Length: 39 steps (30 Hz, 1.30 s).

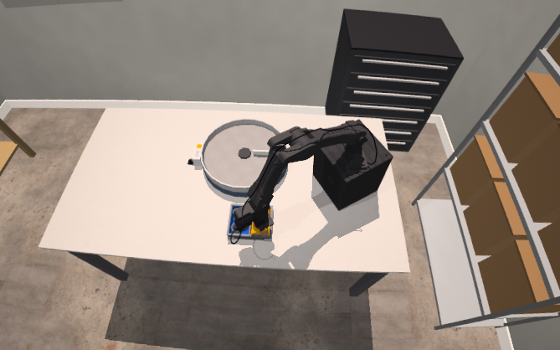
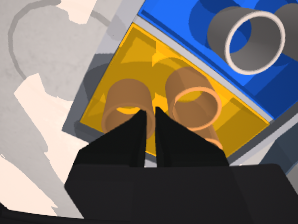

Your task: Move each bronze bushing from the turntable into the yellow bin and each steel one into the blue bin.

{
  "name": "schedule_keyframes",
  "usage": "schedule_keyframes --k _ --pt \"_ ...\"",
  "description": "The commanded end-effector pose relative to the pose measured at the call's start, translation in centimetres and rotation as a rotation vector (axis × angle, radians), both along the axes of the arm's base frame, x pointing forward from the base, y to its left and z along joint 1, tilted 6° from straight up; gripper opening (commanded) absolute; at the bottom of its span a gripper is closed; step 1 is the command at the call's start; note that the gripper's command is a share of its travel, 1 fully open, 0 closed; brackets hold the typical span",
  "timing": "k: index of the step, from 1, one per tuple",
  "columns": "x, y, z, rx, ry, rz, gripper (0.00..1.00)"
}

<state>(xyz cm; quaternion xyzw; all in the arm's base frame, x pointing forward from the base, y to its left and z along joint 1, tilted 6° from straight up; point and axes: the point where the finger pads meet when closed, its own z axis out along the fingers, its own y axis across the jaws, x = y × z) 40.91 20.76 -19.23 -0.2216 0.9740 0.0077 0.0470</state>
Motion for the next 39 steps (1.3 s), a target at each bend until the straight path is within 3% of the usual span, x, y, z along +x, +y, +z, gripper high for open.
schedule_keyframes --k 1,39 --pt "1.13 0.55 0.69 0.019 -0.026 0.003 0.0" --pt "0.61 0.27 0.14 0.007 -0.004 0.003 0.0"
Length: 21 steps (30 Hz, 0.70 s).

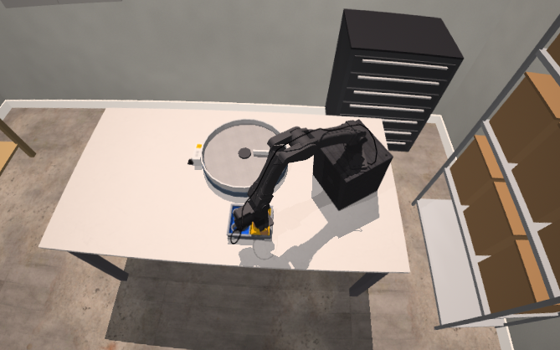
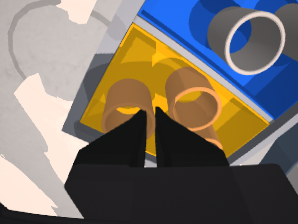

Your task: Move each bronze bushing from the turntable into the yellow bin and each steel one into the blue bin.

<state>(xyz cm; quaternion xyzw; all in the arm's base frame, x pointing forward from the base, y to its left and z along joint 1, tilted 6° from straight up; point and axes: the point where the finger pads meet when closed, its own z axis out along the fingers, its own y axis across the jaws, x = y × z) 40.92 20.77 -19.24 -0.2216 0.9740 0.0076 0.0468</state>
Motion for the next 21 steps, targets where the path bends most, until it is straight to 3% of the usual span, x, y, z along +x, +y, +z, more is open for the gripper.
schedule_keyframes --k 1,4,21 --pt "0.69 0.3 0.23 0.008 -0.006 0.003 0.0" --pt "1.35 0.63 1.14 0.019 -0.027 0.003 0.0" --pt "1.31 0.61 1.05 0.02 -0.029 0.003 0.0"
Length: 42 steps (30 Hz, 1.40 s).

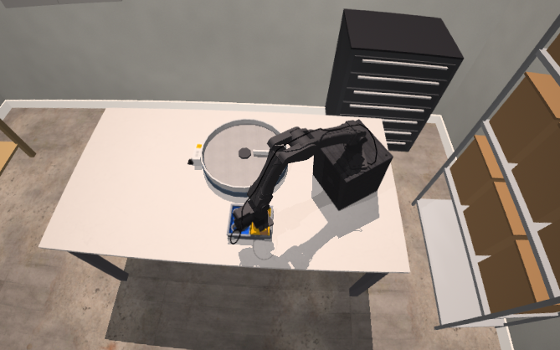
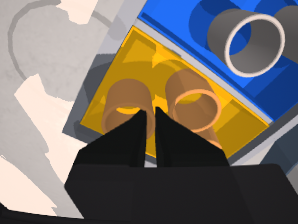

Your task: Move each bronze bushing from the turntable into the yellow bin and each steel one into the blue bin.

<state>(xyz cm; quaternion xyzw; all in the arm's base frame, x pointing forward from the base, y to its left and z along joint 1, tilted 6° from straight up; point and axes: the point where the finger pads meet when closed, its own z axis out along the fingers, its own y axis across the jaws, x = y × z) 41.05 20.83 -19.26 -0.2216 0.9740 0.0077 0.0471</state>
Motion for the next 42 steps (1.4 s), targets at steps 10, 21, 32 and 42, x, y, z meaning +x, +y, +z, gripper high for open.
schedule_keyframes --k 10,21,32,42 --pt "1.2 0.5 1.1 0.02 -0.028 0.003 0.0" --pt "1.2 0.6 1.0 0.02 -0.028 0.003 0.0" --pt "1.2 0.5 0.2 0.02 -0.029 0.002 0.0" --pt "1.1 0.4 -0.1 0.016 -0.021 0.002 0.0"
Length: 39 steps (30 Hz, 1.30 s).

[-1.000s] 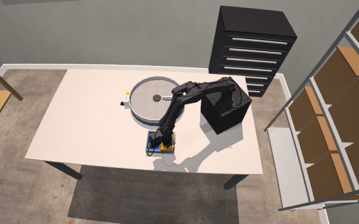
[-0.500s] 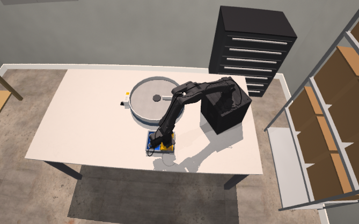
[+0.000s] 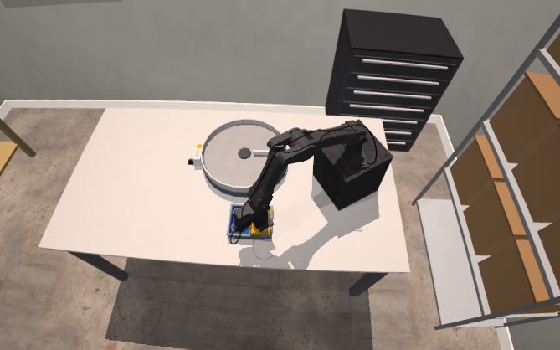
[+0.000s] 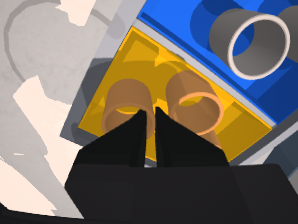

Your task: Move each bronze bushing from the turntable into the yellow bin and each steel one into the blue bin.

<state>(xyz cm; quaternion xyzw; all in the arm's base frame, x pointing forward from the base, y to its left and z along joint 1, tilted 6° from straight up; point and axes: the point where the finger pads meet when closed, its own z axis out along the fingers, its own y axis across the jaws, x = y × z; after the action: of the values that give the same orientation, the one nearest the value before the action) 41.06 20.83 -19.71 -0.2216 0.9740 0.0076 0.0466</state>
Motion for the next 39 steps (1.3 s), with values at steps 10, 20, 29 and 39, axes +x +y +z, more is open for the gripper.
schedule_keyframes --k 10,20,29,39 --pt "1.21 0.51 0.68 0.018 -0.026 0.002 0.0" --pt "1.21 0.51 0.68 0.018 -0.026 0.002 0.0" --pt "1.21 0.51 0.68 0.018 -0.026 0.002 0.0" --pt "1.21 0.51 0.68 0.018 -0.026 0.002 0.15"
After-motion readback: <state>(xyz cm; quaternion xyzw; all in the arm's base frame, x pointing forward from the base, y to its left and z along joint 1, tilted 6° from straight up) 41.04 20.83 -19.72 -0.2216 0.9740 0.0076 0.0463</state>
